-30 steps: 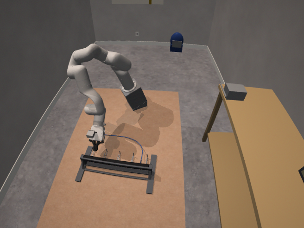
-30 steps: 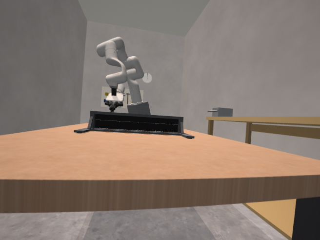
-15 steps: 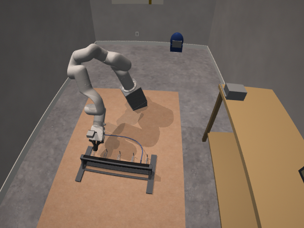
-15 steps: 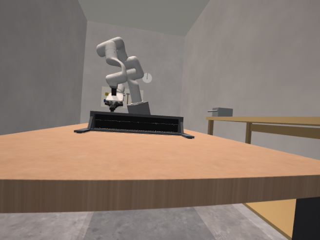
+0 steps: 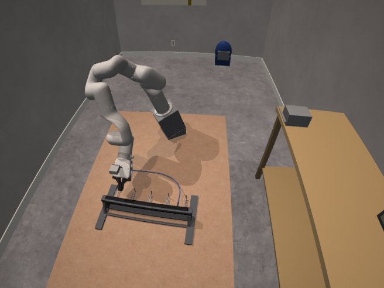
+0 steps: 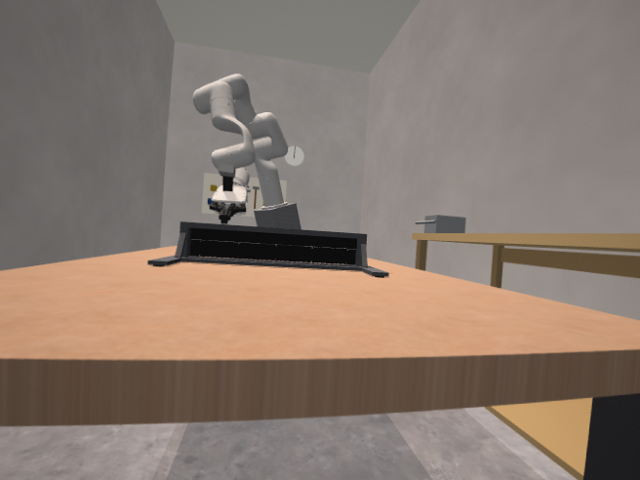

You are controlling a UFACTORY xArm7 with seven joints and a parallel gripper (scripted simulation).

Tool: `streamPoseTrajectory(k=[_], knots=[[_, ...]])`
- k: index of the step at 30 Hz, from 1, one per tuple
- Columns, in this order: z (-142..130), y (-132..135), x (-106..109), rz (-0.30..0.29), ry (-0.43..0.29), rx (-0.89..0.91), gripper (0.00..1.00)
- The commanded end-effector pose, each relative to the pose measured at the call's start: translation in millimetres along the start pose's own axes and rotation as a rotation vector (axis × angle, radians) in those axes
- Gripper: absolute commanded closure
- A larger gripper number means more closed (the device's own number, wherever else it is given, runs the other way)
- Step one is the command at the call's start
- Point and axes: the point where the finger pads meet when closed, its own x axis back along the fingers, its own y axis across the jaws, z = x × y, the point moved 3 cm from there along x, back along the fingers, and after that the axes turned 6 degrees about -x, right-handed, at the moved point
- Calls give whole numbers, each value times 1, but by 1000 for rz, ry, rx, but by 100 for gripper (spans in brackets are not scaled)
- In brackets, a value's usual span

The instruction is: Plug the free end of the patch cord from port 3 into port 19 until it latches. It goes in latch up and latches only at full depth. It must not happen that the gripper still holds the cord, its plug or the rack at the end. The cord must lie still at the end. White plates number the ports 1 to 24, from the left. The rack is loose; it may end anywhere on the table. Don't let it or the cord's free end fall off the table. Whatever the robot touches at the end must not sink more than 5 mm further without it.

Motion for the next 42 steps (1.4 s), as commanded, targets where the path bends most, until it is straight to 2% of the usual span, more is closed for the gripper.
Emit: streamPoseTrajectory(k=[1,6,9,21,23,27,31,40,42], knots=[[2,0,0,0,3,1,100],[2,0,5,0,3,1,100],[2,0,16,0,3,1,100],[2,0,108,0,3,1,100],[2,0,108,0,3,1,100],[2,0,130,0,3,1,100],[1,0,139,0,3,1,100],[1,1,140,-8,-1,-4,100],[-1,5,140,-26,-9,-14,100]])
